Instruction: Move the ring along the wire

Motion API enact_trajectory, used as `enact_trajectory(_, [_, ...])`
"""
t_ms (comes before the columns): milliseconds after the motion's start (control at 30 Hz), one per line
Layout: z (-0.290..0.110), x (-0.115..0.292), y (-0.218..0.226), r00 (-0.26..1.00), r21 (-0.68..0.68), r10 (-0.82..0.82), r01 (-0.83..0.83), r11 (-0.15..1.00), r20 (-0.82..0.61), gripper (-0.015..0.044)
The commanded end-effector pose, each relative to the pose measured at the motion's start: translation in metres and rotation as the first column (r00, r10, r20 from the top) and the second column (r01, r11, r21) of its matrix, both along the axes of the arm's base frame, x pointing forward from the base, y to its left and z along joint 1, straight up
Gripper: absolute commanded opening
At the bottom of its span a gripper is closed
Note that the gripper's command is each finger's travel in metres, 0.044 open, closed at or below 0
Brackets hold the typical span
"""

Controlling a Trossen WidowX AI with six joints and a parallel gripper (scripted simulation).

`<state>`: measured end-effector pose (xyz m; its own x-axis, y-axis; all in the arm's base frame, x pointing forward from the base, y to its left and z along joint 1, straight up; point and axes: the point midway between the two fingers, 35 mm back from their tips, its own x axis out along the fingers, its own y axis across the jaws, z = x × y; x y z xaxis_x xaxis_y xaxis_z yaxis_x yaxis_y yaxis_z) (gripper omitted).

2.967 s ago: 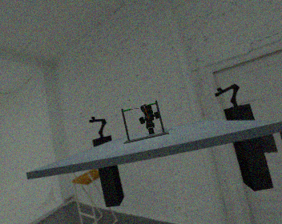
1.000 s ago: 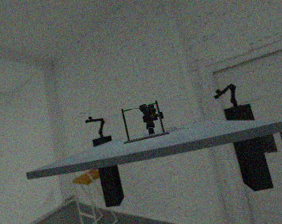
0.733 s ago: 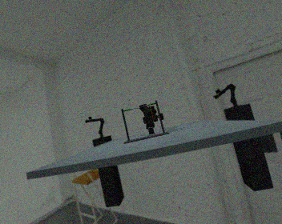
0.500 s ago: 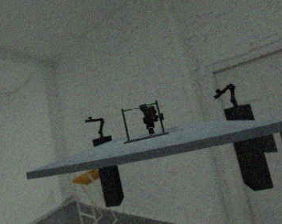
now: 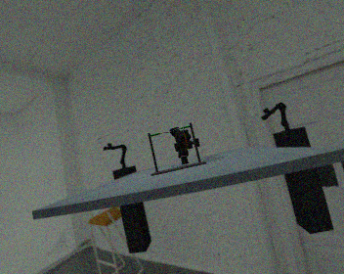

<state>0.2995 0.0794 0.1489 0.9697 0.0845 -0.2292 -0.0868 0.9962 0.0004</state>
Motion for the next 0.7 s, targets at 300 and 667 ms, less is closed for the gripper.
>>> enact_trajectory(300, [0.003,-0.008,0.0,1.0,0.001,-0.001,0.001,1.0,-0.001,0.016])
enact_trajectory(667, [0.009,-0.028,-0.001,1.0,0.003,-0.003,0.003,1.0,-0.003,0.016])
